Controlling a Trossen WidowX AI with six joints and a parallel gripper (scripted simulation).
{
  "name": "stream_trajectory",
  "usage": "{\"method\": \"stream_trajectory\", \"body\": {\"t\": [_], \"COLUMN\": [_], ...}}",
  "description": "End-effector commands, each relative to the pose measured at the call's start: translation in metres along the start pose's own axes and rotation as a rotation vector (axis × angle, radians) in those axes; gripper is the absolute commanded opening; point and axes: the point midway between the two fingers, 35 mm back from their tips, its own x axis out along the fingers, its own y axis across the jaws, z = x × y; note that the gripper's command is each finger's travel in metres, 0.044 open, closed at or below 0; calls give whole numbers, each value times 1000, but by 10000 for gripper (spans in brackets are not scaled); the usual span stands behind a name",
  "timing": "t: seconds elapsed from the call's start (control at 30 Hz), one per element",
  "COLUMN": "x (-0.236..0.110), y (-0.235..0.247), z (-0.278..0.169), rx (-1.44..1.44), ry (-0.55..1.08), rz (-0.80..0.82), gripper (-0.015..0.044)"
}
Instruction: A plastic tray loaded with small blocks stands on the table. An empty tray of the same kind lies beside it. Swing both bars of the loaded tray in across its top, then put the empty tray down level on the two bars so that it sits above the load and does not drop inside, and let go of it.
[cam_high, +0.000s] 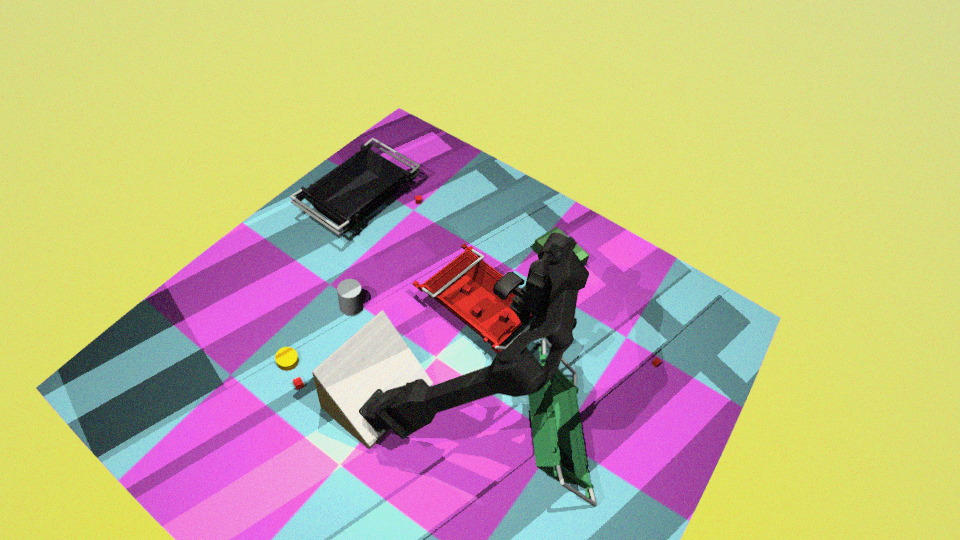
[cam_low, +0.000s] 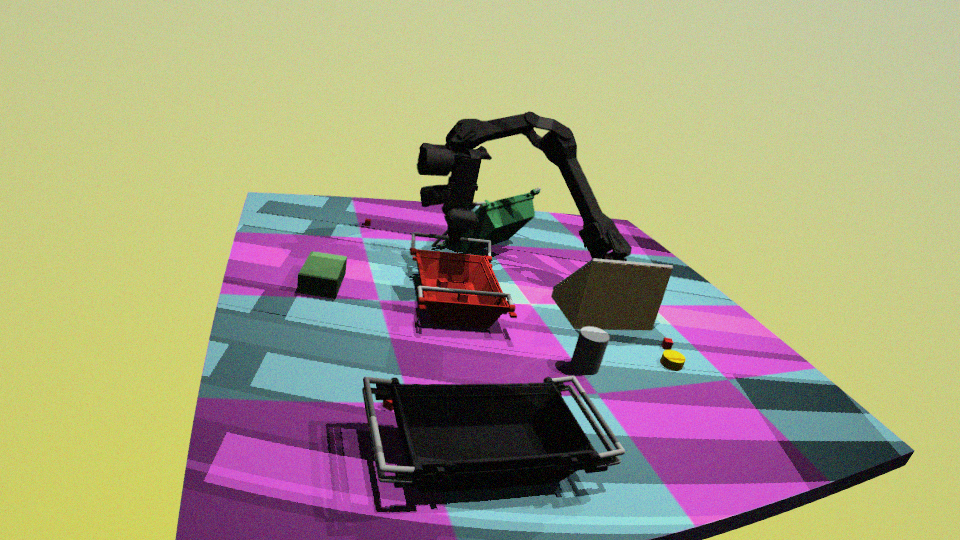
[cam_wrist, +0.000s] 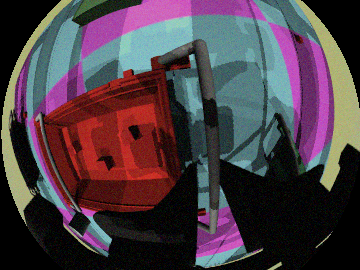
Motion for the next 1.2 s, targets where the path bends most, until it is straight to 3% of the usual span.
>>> {"method": "stream_trajectory", "body": {"t": [0.0, 0.4, 0.8, 1.17], "x": [-1, 19, -28, -22], "y": [18, 59, 54, 55], "z": [1, 0, 2, 3], "rx": [-1, -1, -1, -9], "ry": [8, 8, 8, 1], "rz": [14, 15, 16, 16], "gripper": [81, 81, 81, 81]}}
